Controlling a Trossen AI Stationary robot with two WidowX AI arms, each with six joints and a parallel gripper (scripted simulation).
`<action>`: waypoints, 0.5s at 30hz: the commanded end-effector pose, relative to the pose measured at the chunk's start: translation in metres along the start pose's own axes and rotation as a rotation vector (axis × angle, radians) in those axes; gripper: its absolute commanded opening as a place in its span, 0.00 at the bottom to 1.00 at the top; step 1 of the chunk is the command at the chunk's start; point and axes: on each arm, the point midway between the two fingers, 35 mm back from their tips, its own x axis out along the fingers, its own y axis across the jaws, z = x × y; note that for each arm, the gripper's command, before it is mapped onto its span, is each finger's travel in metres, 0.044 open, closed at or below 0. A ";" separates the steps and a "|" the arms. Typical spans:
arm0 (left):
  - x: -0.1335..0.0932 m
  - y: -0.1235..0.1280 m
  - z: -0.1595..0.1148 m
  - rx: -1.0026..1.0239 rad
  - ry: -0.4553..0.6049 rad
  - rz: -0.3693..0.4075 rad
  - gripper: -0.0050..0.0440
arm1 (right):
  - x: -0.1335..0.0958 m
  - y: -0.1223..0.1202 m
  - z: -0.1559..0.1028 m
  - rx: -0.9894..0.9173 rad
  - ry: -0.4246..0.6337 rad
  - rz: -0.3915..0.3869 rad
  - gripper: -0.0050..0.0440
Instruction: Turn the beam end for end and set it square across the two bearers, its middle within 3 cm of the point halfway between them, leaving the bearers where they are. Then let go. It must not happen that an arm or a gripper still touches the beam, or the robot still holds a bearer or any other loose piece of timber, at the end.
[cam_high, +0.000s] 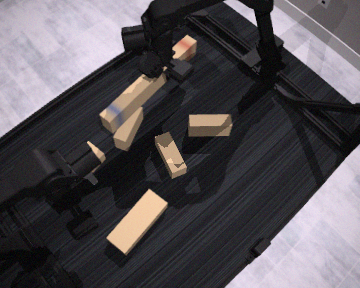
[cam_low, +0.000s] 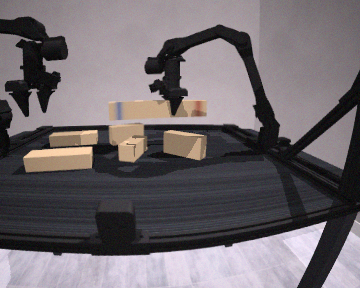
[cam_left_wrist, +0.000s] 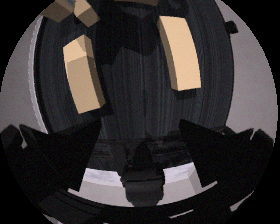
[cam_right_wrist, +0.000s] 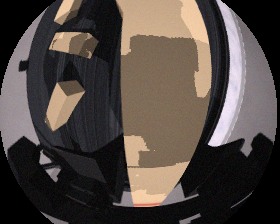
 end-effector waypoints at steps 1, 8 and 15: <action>0.000 0.000 0.000 0.003 0.002 0.000 1.00 | -0.005 -0.004 0.008 0.016 -0.018 -0.006 0.10; 0.000 0.000 0.000 0.003 0.002 0.000 1.00 | -0.006 -0.007 0.013 0.030 -0.018 -0.006 0.10; 0.000 0.000 0.000 0.003 0.002 0.000 1.00 | -0.006 -0.011 0.019 0.047 -0.019 -0.006 0.10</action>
